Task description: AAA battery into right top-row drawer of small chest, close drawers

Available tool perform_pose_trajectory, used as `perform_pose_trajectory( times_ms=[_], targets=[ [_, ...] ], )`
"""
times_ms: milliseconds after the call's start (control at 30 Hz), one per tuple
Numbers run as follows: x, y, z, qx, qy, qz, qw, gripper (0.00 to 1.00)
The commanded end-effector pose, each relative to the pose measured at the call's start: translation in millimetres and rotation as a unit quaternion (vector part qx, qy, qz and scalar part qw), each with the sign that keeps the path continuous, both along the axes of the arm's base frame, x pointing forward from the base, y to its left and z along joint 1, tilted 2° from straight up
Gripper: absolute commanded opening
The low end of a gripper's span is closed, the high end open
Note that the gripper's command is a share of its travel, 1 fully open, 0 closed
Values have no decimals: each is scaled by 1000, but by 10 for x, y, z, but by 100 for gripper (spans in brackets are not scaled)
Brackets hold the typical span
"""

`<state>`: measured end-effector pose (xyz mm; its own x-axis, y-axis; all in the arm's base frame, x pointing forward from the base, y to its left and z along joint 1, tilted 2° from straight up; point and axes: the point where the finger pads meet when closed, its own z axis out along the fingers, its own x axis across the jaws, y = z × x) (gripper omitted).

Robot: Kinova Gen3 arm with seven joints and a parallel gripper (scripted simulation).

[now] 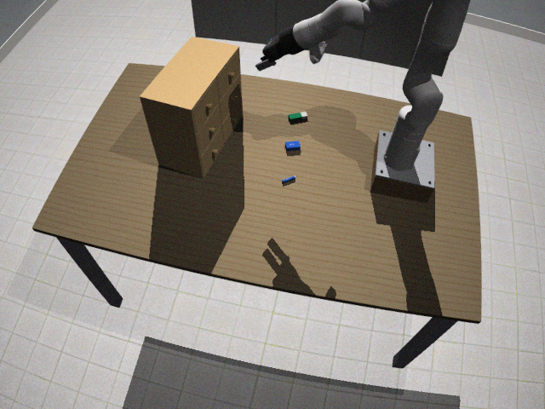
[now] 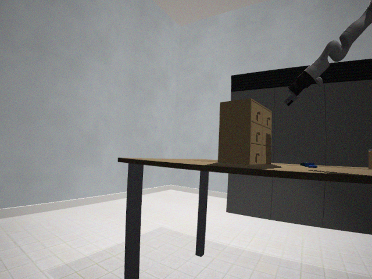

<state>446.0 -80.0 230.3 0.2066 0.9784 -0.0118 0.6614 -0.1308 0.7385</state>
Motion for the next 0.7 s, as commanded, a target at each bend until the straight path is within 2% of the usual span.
perform_pose_trajectory(
  times_ms=[0,667],
  targets=[
    [14,-31,-16,-1,-4,-2,1000,67],
    [131,-49,-168,0,-4,-1,1000,67]
  ],
)
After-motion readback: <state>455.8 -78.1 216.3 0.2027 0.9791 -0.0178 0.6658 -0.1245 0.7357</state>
